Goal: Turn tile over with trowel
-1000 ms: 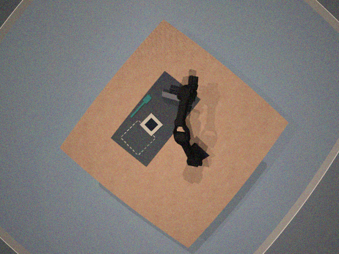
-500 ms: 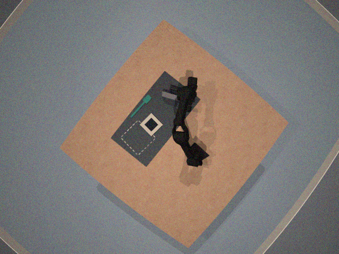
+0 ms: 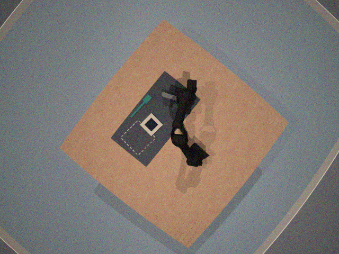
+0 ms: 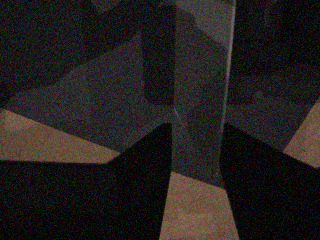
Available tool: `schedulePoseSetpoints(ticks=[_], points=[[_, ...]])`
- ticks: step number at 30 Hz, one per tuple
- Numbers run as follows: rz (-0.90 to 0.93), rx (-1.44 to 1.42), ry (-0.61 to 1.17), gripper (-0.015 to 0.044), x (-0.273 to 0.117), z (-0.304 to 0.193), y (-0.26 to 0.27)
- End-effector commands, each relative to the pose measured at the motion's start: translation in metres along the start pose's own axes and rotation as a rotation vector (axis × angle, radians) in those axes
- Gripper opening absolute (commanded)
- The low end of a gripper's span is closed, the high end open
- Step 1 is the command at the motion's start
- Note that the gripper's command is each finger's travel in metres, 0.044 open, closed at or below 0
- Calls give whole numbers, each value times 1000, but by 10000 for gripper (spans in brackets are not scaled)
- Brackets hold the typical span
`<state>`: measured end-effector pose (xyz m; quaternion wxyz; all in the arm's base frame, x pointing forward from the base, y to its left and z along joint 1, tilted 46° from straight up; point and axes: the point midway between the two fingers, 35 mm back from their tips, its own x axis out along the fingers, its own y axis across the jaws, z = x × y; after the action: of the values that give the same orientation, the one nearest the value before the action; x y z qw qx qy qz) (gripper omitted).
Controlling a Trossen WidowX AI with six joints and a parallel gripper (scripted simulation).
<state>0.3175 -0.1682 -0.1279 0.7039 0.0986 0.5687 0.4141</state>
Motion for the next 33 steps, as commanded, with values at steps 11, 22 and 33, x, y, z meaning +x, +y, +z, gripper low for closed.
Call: schedulePoseSetpoints(ticks=[11, 22, 33], points=[[7, 5, -4, 100, 4, 1, 23], [8, 6, -4, 100, 13, 1, 40], [9, 6, -4, 100, 27, 1, 53]])
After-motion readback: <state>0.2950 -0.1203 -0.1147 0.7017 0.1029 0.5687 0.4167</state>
